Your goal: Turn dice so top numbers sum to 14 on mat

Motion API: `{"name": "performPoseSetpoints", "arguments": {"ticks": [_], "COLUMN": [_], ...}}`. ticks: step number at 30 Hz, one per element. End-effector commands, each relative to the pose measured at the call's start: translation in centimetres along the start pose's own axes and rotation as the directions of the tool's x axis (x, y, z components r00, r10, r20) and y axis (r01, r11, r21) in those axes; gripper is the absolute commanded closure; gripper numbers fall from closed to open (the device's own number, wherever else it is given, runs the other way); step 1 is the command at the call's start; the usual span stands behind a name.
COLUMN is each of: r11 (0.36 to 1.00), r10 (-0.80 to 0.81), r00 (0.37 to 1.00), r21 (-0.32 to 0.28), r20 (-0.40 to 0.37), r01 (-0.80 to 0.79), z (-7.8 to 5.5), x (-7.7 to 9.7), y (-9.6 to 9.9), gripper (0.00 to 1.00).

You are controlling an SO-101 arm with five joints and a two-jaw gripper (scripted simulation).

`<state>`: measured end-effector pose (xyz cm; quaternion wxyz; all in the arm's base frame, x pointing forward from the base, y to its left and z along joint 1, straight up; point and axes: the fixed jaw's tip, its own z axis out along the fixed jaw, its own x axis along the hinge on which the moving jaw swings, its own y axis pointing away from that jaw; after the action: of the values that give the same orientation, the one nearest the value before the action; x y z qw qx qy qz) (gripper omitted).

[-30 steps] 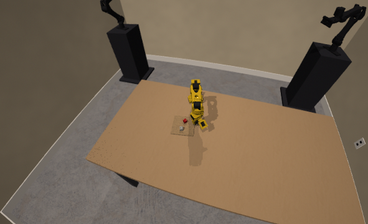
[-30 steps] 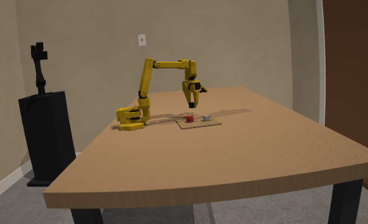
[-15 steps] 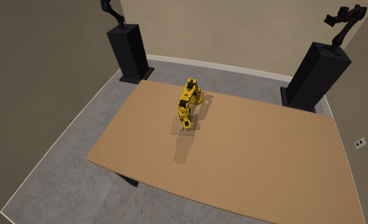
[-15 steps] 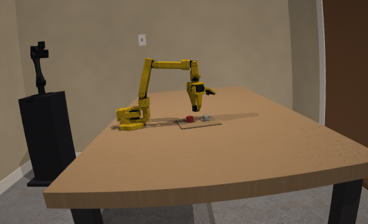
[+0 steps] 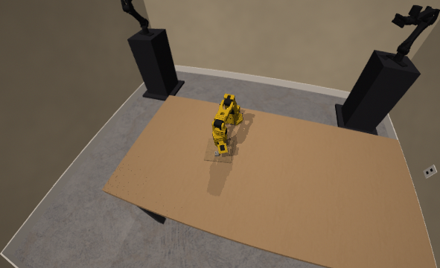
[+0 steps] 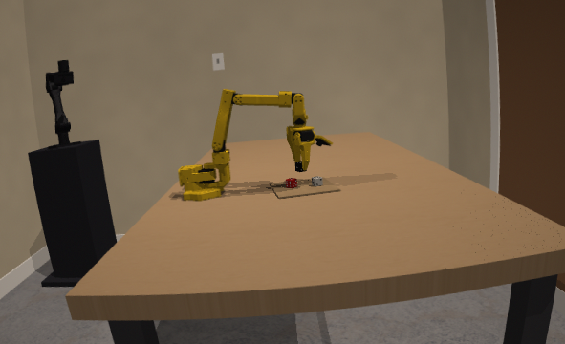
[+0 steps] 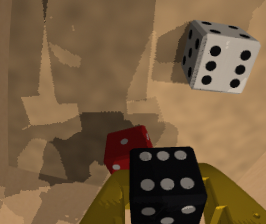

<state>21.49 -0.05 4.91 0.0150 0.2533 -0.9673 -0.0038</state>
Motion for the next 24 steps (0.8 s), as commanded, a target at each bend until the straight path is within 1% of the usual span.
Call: {"name": "performPoseSetpoints", "arguments": {"ticks": [1,7,8,24], "r11": [0.999,0.999,0.999,0.999], "r10": [0.011,0.011,0.022,0.022], "r00": [0.998,0.998,0.997,0.997], "r21": [0.033,0.033,0.046,0.046], "r20": [0.057,0.057,0.079,0.079], "r01": [-0.013,-0.013,-0.026,-0.026], "z": [-1.10,-1.10,-1.48,-1.48], "x": [-0.33,-0.33,-0.08,-0.08], "y": [-0.44,-0.44,-0.80,-0.80], "gripper": [1.00,1.00,1.00,1.00]}}
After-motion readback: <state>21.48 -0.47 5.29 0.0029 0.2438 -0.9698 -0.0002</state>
